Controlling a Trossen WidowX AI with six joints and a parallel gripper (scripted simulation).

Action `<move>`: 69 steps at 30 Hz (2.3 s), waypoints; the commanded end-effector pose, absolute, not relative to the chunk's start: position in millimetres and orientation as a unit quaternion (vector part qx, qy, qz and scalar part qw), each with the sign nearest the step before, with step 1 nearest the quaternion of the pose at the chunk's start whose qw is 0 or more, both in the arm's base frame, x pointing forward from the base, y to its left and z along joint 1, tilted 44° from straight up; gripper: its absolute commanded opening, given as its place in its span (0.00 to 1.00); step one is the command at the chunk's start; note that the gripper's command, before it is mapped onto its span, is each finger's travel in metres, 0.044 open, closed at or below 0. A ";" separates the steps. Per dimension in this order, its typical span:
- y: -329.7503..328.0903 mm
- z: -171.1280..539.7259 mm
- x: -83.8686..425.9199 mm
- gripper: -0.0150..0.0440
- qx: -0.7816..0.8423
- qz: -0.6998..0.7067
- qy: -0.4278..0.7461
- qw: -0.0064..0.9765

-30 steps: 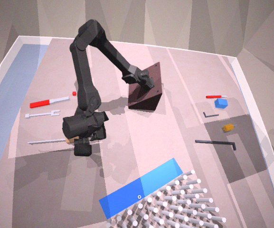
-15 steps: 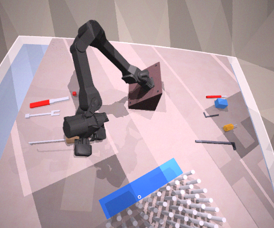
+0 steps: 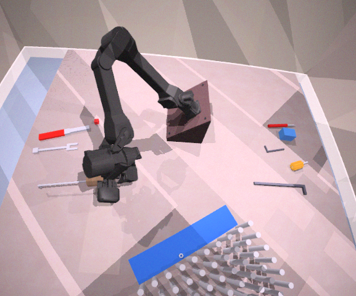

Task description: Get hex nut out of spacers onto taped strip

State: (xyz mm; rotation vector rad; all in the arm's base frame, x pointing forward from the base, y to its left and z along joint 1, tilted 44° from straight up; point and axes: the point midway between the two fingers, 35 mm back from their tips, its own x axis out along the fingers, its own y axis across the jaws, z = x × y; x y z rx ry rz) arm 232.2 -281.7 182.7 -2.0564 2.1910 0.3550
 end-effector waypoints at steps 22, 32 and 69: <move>-290.3 174.8 226.4 0.25 -0.681 0.115 0.721 0.051; -293.7 172.4 223.6 0.25 -0.682 0.113 0.721 0.047; -300.7 169.1 217.2 0.92 -0.682 0.107 0.723 0.041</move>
